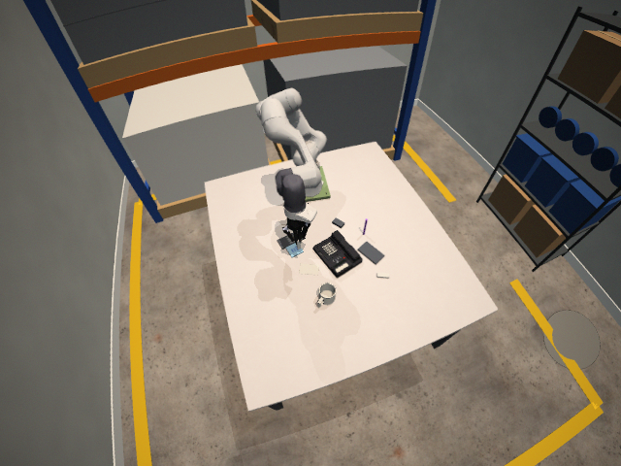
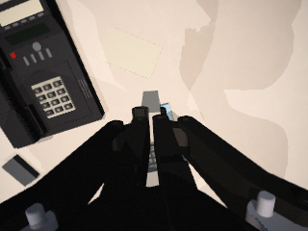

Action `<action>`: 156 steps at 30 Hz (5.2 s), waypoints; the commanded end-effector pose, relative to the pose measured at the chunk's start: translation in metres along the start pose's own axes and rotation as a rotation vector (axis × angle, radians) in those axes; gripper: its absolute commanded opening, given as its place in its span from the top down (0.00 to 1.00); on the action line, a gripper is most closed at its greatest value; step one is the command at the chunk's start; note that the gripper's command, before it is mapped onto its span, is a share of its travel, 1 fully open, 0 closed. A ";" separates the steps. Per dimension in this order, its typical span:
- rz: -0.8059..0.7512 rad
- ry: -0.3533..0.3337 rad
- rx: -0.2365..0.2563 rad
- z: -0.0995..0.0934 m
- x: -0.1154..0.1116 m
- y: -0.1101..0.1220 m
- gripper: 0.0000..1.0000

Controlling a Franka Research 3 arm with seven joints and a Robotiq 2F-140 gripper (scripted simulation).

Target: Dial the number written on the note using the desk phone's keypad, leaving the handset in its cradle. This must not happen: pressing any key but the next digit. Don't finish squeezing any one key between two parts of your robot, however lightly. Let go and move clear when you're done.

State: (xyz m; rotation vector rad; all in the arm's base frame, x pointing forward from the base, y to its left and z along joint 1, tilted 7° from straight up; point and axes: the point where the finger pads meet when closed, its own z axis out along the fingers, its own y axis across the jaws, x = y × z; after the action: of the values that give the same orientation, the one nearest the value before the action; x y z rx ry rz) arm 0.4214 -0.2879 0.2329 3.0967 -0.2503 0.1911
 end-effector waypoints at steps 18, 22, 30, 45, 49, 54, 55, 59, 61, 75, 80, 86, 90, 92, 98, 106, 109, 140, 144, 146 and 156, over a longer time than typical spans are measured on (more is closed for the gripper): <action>0.206 -0.034 0.131 0.016 -0.017 -0.007 1.00; 0.410 -0.067 0.256 0.026 -0.029 -0.016 1.00; 0.770 -0.100 0.504 0.026 -0.028 -0.028 1.00; 1.369 -0.117 0.898 0.023 -0.019 -0.070 1.00; 1.409 -0.118 0.910 0.035 -0.029 -0.107 1.00; 1.409 -0.118 0.910 0.042 -0.036 -0.131 1.00; 1.409 -0.118 0.910 0.045 -0.038 -0.138 1.00; 1.409 -0.118 0.910 0.052 -0.044 -0.161 1.00; 1.409 -0.118 0.910 0.055 -0.047 -0.169 1.00; 1.409 -0.118 0.910 0.059 -0.050 -0.180 1.00; 1.409 -0.118 0.910 0.066 -0.050 -0.180 1.00; 1.409 -0.118 0.910 0.078 -0.050 -0.180 1.00; 1.409 -0.118 0.910 0.093 -0.050 -0.180 1.00; 1.409 -0.118 0.910 0.100 -0.050 -0.180 1.00; 1.409 -0.118 0.910 0.119 -0.050 -0.181 1.00; 1.409 -0.119 0.910 0.129 -0.050 -0.181 1.00; 1.409 -0.118 0.910 0.130 -0.050 -0.180 1.00; 1.409 -0.118 0.910 0.138 -0.050 -0.180 1.00; 1.409 -0.118 0.910 0.138 -0.050 -0.180 1.00; 1.409 -0.118 0.910 0.138 -0.050 -0.180 1.00; 1.409 -0.118 0.910 0.139 -0.050 -0.180 1.00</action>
State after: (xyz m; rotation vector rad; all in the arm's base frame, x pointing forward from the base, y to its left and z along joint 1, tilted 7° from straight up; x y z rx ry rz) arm 0.4176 -0.1054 0.0849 2.7839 -2.9248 0.1211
